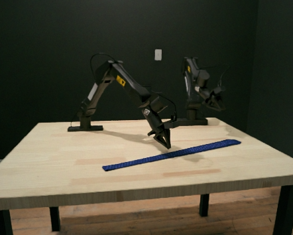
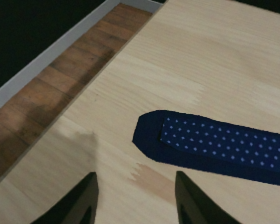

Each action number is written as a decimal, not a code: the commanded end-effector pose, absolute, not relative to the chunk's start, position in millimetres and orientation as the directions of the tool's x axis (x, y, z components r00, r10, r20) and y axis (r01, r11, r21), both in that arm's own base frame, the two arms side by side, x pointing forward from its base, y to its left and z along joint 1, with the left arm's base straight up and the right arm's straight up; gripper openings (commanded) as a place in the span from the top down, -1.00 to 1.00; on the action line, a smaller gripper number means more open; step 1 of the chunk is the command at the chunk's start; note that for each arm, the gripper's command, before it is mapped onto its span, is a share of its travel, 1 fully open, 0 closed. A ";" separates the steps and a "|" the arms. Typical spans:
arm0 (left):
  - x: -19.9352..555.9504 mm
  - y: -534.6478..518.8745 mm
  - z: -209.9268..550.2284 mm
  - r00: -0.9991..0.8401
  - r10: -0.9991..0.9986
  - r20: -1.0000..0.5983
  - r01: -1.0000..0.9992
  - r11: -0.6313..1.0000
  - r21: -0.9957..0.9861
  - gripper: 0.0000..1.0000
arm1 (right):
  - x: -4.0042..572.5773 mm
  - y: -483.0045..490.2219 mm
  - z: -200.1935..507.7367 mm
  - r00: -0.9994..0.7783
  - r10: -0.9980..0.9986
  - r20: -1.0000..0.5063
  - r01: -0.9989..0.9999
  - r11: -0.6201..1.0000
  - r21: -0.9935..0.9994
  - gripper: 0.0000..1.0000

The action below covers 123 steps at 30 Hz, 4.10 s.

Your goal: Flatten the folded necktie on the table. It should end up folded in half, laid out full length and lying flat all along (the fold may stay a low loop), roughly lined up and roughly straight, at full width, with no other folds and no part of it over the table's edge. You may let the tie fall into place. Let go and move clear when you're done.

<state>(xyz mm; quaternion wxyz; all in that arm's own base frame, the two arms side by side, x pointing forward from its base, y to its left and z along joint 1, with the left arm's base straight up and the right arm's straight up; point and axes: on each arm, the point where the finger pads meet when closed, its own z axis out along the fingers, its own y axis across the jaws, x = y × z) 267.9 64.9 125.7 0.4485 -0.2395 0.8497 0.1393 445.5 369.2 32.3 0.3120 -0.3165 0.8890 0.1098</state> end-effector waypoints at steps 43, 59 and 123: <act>300.9 49.3 214.3 -0.354 -0.187 -0.916 -0.404 0.914 -0.031 -0.25 | 449.1 371.9 56.7 -0.592 -0.486 -0.643 -0.635 0.773 0.000 0.91; 326.5 34.3 272.4 -0.261 -0.115 -0.958 -0.282 0.959 -0.039 -0.43 | 449.1 371.9 56.7 -0.592 -0.486 -0.643 -0.635 0.773 0.000 0.91; 383.2 1.3 401.2 -0.016 0.001 -1.000 -0.002 1.000 0.001 -1.00 | 445.4 350.9 76.1 -0.578 -0.454 -0.678 -0.606 0.795 -0.016 0.64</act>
